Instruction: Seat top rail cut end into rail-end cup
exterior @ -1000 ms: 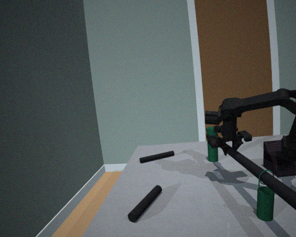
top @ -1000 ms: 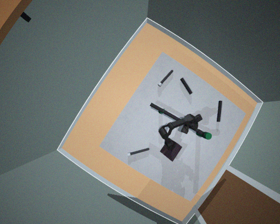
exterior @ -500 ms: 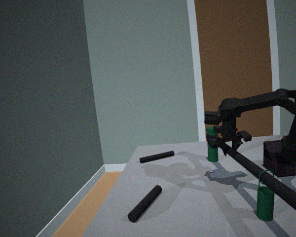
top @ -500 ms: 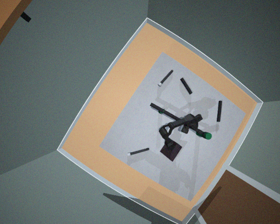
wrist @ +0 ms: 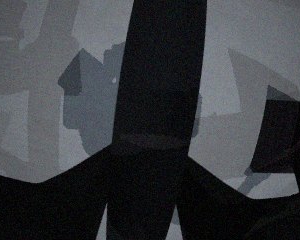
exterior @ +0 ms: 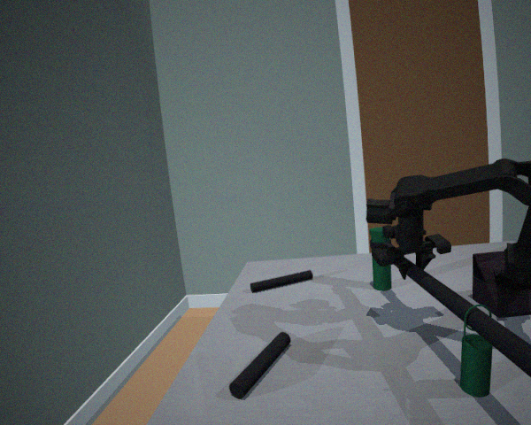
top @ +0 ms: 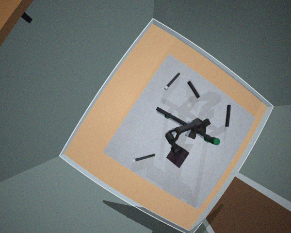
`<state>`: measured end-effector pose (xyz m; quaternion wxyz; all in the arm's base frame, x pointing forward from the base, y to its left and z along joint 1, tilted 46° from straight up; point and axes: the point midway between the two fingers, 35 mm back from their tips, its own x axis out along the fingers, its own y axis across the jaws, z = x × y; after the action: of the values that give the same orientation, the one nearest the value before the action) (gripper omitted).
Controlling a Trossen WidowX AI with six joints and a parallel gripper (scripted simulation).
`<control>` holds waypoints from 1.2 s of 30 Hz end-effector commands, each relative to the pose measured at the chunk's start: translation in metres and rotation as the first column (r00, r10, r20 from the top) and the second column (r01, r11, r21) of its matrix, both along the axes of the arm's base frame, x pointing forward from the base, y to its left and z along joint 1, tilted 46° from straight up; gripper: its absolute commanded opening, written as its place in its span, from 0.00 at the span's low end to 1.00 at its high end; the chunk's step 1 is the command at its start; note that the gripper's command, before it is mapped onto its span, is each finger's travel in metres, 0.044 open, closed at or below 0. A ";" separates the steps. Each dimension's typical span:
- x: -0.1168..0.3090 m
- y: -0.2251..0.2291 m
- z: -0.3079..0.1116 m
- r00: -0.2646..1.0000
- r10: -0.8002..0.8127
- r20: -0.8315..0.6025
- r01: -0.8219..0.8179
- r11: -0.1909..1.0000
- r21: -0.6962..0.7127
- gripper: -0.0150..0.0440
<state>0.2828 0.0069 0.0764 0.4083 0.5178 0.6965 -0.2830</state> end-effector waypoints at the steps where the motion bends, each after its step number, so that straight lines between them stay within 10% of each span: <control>1: 0.000 0.000 0.000 1.000 0.000 0.000 0.000 1.000 0.000 0.25; 36: 0.000 0.004 0.024 1.000 0.000 -0.001 0.000 1.000 0.000 0.25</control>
<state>0.2784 0.0121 0.0921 0.4014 0.5121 0.7029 -0.2874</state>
